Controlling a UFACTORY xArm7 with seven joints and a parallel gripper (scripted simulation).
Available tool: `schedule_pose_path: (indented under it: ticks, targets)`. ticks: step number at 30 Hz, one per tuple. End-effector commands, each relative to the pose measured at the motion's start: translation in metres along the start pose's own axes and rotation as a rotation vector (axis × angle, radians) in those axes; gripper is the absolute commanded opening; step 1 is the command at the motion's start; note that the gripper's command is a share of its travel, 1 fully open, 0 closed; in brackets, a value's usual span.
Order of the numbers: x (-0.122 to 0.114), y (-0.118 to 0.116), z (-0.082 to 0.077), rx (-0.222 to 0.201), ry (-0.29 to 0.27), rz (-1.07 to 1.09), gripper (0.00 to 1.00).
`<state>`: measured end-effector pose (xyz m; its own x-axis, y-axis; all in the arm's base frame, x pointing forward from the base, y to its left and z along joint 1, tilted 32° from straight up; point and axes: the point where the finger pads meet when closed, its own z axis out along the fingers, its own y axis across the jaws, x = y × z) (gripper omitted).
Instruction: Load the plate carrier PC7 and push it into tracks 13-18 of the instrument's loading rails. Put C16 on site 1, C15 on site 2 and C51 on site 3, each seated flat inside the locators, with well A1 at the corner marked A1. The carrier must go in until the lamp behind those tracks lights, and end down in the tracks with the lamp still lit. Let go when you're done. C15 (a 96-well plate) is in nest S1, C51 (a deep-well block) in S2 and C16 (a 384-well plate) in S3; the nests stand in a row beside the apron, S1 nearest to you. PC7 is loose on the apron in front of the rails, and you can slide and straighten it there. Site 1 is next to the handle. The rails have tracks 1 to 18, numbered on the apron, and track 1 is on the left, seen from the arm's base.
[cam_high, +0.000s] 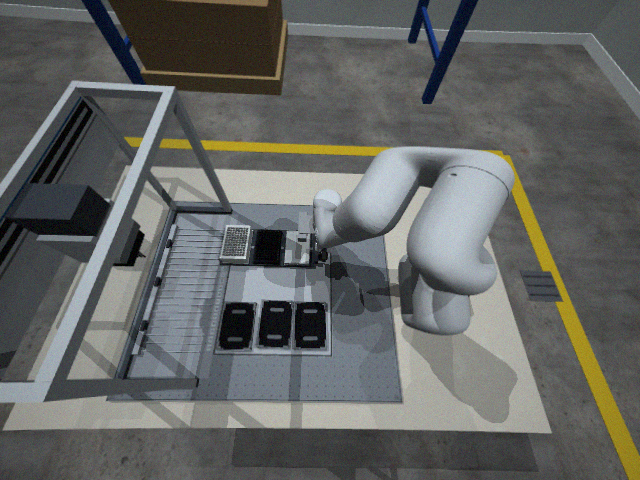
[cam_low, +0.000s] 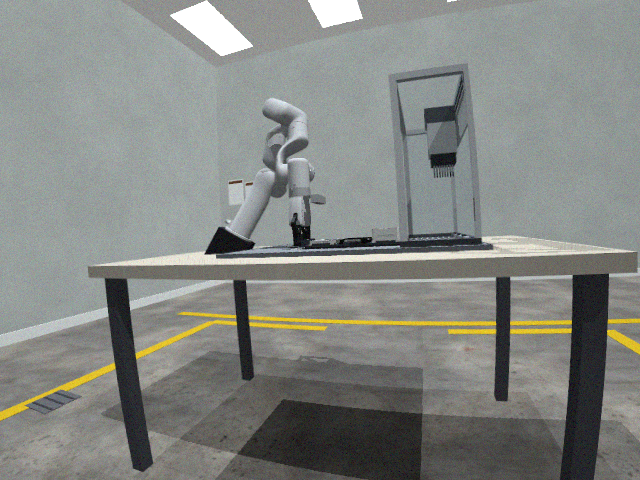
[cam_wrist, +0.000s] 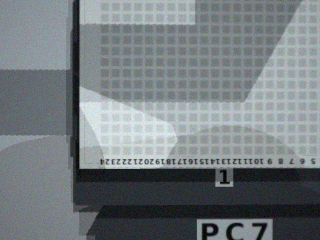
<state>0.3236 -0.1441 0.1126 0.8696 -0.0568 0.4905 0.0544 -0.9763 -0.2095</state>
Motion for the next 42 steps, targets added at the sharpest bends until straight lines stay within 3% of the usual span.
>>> schedule_pose_path:
  ticks: [1,42]
  targets:
    - [0.007,0.001,-0.001,-0.002,0.002,0.000,0.82]
    - [0.042,0.001,-0.001,-0.002,0.003,0.000,0.82]
